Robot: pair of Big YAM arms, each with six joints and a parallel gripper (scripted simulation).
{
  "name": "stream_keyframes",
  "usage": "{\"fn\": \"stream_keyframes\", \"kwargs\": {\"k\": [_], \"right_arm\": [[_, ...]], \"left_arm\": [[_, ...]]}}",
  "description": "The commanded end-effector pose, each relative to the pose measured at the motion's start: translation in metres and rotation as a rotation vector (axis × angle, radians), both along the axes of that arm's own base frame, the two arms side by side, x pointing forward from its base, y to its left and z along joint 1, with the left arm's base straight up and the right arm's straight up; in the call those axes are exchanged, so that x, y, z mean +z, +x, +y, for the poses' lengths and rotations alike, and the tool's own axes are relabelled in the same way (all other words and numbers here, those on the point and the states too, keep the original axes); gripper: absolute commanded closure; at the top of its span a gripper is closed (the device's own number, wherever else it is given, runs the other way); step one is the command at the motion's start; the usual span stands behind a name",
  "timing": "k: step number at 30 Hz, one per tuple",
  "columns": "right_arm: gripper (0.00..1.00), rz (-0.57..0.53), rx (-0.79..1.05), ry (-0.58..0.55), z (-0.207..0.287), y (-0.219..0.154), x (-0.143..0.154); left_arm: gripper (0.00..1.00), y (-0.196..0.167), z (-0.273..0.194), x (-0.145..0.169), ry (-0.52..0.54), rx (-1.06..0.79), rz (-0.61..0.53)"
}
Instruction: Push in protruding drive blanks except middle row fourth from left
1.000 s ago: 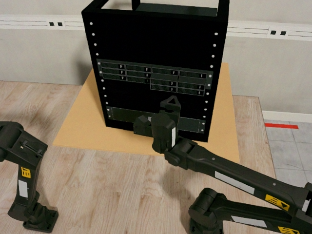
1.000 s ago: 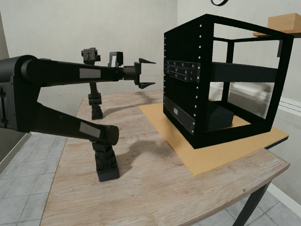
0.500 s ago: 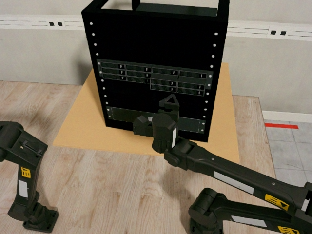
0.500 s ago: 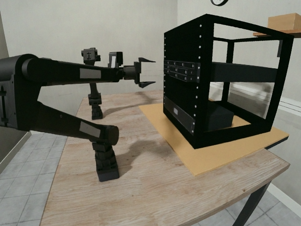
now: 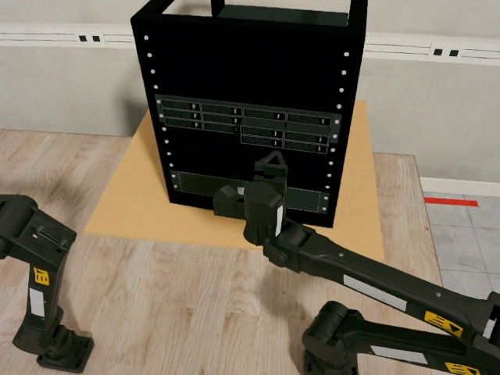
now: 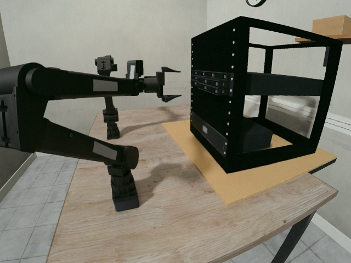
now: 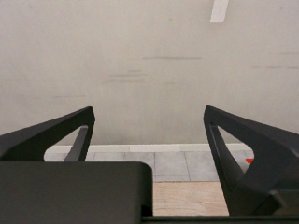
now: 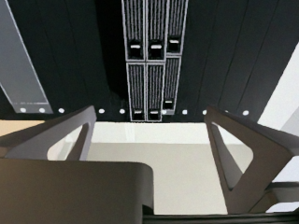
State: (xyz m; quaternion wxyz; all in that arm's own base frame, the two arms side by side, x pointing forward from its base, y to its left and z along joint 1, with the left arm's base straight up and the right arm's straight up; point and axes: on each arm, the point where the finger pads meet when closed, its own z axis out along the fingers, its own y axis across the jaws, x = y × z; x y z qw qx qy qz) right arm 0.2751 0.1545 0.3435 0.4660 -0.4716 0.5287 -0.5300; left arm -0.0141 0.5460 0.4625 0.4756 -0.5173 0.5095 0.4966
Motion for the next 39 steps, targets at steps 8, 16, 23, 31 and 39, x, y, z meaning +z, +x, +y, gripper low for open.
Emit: {"fn": "stream_keyframes", "kwargs": {"k": [8, 16, 23, 31, 39], "right_arm": [[0.0, -0.029, 0.006, 0.041, 0.0055, 0.0024, 0.0217], [0.0, -0.029, 0.006, 0.041, 0.0055, 0.0024, 0.0217], [0.0, -0.029, 0.006, 0.041, 0.0055, 0.0024, 0.0217], [1.0, -0.029, 0.006, 0.041, 0.0055, 0.0024, 0.0217], [1.0, -0.029, 0.006, 0.041, 0.0055, 0.0024, 0.0217]], "left_arm": [[0.0, -0.0003, -0.0013, 0.0381, 0.055, -0.002, -0.012], [0.0, -0.0003, -0.0013, 0.0381, 0.055, -0.002, -0.012], [0.0, -0.0003, -0.0013, 0.0381, 0.055, -0.002, -0.012], [0.0, -0.0003, -0.0013, 0.0381, 0.055, -0.002, -0.012], [0.0, -0.0003, -0.0013, 0.0381, 0.055, -0.002, -0.012]]}}
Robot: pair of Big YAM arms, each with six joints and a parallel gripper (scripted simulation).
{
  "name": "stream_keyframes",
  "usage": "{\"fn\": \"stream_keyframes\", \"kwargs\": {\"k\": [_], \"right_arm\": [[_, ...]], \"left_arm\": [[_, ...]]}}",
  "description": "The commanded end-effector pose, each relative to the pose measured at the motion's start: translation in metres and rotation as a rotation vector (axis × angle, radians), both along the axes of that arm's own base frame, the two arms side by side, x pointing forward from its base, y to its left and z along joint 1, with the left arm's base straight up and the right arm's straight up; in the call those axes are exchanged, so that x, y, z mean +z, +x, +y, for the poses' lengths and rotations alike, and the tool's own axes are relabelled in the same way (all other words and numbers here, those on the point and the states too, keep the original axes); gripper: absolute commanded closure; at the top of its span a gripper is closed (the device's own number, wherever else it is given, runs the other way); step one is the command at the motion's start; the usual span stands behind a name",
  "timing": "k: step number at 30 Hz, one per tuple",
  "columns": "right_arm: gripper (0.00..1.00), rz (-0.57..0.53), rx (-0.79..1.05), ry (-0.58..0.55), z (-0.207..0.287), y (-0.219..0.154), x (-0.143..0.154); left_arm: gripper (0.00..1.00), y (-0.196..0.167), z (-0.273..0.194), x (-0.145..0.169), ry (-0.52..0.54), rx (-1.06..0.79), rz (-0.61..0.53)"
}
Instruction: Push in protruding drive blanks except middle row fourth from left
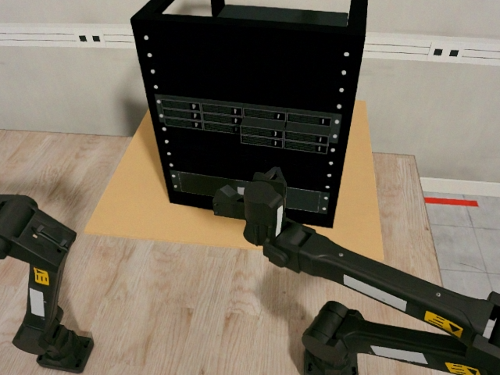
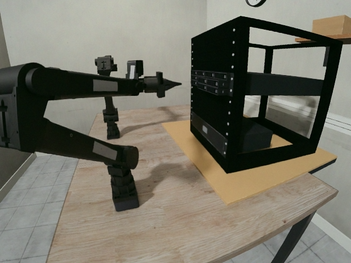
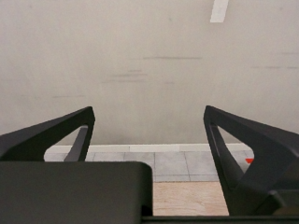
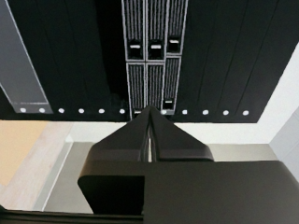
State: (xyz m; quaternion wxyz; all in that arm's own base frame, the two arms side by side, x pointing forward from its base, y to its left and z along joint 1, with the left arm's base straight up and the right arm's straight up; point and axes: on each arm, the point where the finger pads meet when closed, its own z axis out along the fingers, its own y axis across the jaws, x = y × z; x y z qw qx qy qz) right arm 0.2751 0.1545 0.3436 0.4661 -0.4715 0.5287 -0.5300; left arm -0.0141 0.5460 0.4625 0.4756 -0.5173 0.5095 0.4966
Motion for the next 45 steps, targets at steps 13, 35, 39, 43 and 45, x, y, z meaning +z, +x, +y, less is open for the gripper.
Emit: {"fn": "stream_keyframes", "kwargs": {"k": [13, 35, 39, 43, 45], "right_arm": [[1.0, -0.028, 0.006, 0.041, 0.005, 0.002, 0.022], [1.0, -0.049, -0.005, 0.068, 0.045, 0.043, 0.018], [1.0, -0.049, -0.005, 0.067, 0.057, 0.054, 0.012], [1.0, -0.049, -0.005, 0.067, 0.061, 0.058, 0.009], [1.0, -0.049, -0.003, 0.067, 0.063, 0.058, 0.009]], "left_arm": [[0.0, 0.0, -0.001, 0.038, 0.055, -0.002, -0.012], [0.0, 0.0, -0.001, 0.038, 0.055, -0.002, -0.012], [0.0, 0.0, -0.001, 0.038, 0.055, -0.002, -0.012], [0.0, 0.0, -0.001, 0.038, 0.055, -0.002, -0.012], [0.0, 0.0, -0.001, 0.038, 0.055, -0.002, -0.012]]}}
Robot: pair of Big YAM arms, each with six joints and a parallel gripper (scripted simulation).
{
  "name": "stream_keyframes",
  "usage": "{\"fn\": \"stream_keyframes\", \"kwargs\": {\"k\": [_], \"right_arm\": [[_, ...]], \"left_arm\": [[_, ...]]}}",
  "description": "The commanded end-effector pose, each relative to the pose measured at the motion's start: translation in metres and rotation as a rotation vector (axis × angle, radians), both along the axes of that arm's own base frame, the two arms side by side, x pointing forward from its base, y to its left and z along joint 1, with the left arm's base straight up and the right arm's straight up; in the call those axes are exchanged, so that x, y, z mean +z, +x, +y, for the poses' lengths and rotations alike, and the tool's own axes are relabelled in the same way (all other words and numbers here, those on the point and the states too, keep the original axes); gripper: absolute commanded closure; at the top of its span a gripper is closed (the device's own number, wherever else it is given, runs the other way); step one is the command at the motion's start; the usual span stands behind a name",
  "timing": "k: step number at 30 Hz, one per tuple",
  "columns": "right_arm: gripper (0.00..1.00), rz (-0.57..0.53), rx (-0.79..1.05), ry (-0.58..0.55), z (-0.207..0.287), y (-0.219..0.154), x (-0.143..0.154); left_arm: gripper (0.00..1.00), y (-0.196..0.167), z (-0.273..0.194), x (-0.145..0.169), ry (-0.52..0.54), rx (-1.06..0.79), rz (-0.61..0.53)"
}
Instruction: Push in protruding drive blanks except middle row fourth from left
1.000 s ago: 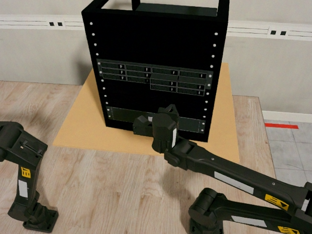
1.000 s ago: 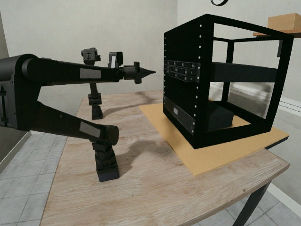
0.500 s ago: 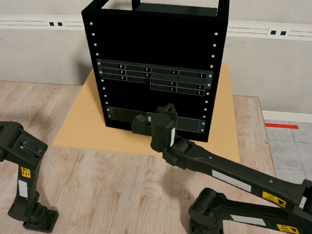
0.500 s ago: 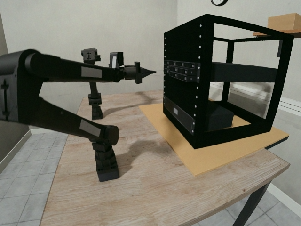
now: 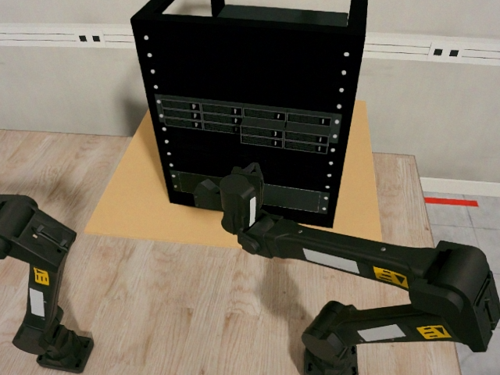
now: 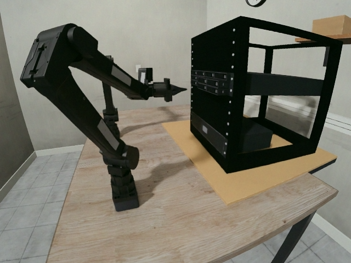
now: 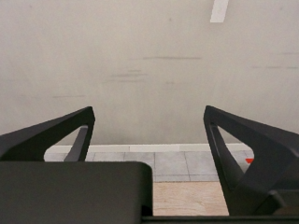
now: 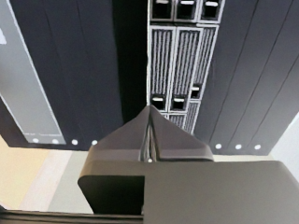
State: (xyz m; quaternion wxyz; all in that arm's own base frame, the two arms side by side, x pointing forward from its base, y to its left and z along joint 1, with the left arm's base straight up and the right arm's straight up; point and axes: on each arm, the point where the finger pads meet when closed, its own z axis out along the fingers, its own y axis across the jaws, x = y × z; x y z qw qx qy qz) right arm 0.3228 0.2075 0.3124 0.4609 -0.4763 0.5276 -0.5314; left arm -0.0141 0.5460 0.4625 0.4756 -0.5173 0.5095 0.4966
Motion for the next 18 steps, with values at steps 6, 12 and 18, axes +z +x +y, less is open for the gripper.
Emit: {"fn": "stream_keyframes", "kwargs": {"k": [6, 12, 18], "right_arm": [[1.0, -0.063, -0.004, 0.077, 0.005, 0.037, 0.04], [1.0, -0.069, -0.004, 0.073, 0.001, 0.07, 0.041], [1.0, -0.054, 0.013, 0.057, 0.005, 0.07, 0.03]], "left_arm": [[0.0, 0.0, -0.001, 0.038, 0.055, -0.002, -0.012], [0.0, 0.0, -0.001, 0.038, 0.055, -0.002, -0.012], [0.0, 0.0, -0.001, 0.038, 0.055, -0.002, -0.012]]}}
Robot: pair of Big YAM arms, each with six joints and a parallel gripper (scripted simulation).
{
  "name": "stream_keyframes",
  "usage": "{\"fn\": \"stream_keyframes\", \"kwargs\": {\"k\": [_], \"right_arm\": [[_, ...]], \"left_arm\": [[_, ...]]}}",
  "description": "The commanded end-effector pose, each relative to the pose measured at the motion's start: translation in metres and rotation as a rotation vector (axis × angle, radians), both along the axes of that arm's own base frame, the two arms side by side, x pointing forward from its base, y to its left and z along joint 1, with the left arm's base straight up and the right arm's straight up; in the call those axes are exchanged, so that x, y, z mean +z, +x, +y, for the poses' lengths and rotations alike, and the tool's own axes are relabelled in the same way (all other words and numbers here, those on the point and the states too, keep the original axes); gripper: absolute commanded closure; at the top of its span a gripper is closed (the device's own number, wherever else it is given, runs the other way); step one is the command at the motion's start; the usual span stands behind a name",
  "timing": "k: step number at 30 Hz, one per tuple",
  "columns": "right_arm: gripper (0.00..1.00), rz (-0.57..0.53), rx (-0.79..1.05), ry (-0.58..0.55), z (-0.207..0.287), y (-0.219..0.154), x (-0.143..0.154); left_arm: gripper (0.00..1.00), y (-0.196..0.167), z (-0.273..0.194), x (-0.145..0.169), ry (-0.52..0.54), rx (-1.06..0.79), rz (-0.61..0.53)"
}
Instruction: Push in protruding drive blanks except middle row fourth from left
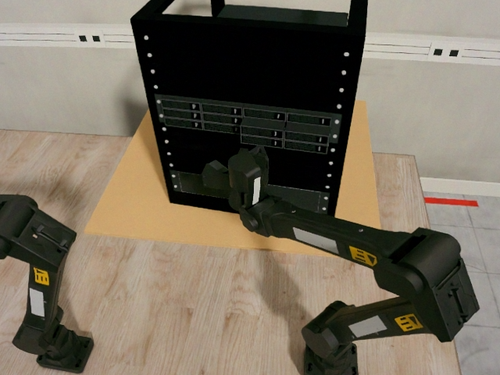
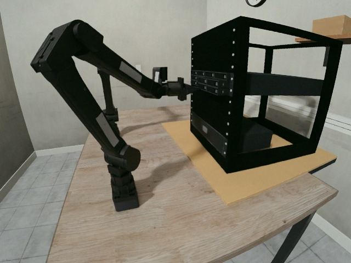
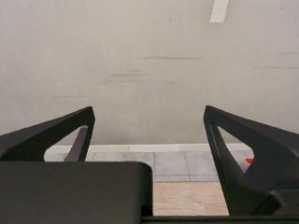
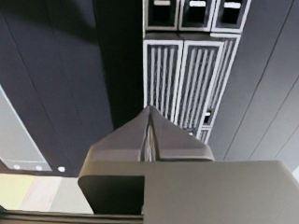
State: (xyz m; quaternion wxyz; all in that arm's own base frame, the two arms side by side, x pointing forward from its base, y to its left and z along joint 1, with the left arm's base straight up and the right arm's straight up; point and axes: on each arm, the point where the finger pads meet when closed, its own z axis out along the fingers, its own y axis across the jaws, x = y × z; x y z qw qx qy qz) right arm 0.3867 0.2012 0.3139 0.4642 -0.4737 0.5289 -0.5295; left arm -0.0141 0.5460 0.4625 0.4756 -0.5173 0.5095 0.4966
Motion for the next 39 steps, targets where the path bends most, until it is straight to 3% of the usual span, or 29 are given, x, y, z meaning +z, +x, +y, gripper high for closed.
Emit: {"fn": "stream_keyframes", "kwargs": {"k": [1, 39], "right_arm": [[1.0, -0.052, 0.004, 0.049, 0.008, 0.008, 0.029], [1.0, -0.067, -0.006, 0.063, 0.005, 0.016, 0.041]], "left_arm": [[0.0, 0.0, -0.001, 0.038, 0.055, -0.002, -0.012], [0.0, 0.0, -0.001, 0.038, 0.055, -0.002, -0.012]]}}
